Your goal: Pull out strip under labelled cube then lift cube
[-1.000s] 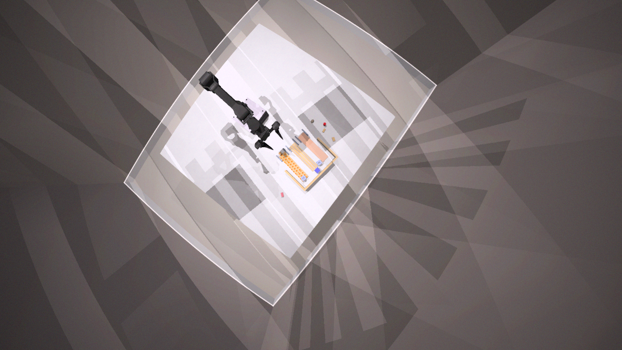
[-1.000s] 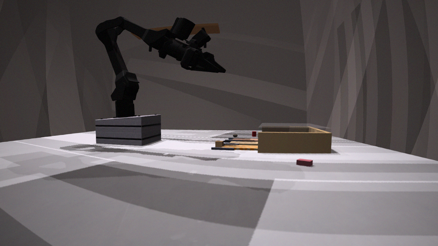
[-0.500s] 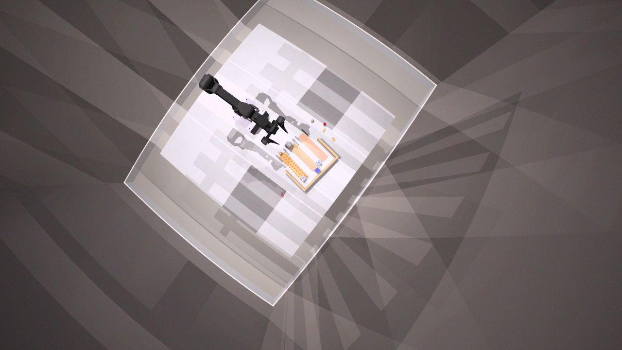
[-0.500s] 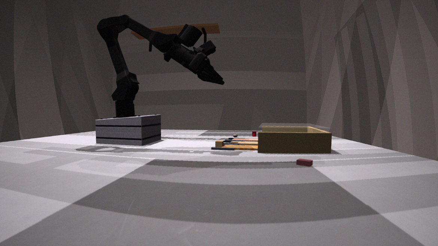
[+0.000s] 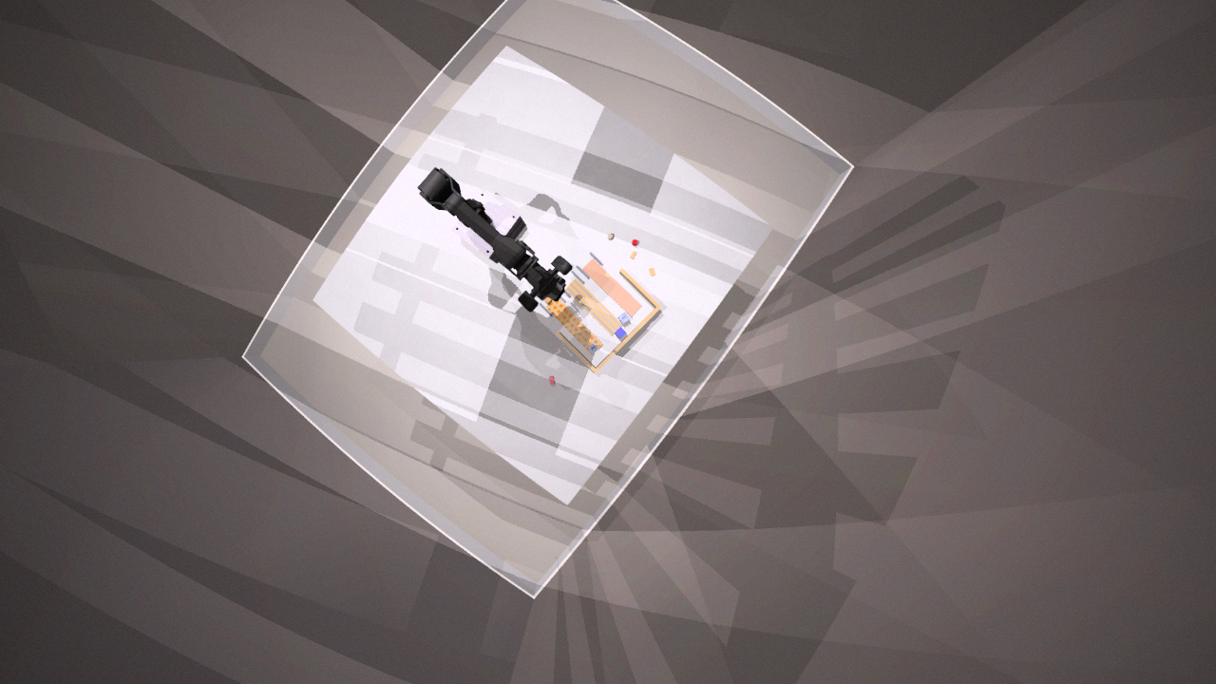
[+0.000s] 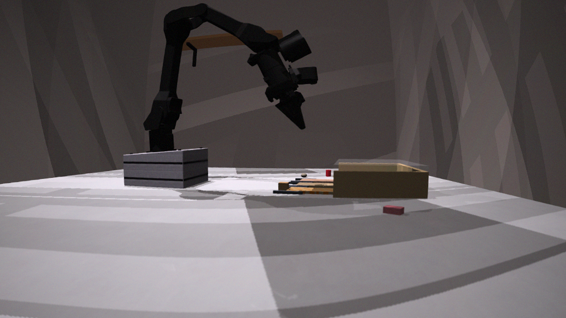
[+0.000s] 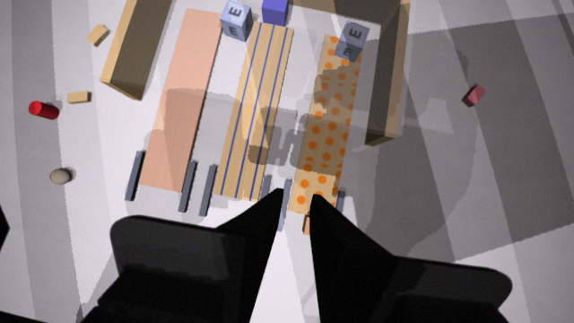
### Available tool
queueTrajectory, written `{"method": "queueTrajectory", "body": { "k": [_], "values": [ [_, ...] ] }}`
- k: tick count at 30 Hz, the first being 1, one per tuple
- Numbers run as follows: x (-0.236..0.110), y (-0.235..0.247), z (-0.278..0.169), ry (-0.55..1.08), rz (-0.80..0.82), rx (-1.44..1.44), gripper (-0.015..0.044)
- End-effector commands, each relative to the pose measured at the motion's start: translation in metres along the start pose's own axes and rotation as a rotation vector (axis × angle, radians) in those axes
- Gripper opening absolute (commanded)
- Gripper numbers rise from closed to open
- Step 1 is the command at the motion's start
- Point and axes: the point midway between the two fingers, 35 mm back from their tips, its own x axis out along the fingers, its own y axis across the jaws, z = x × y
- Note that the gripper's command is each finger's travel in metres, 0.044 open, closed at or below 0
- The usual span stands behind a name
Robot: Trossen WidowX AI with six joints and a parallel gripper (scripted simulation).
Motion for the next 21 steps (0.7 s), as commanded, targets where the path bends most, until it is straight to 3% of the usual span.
{"method": "queueTrajectory", "body": {
  "k": [1,7,21],
  "values": [
    [0.026,-0.017,-0.003,0.19,-0.013,0.025,0.0],
    [0.058,-0.032,-0.014,0.443,-0.013,0.052,0.0],
    [0.072,-0.032,-0.02,0.451,-0.012,0.053,0.0]
  ]
}}
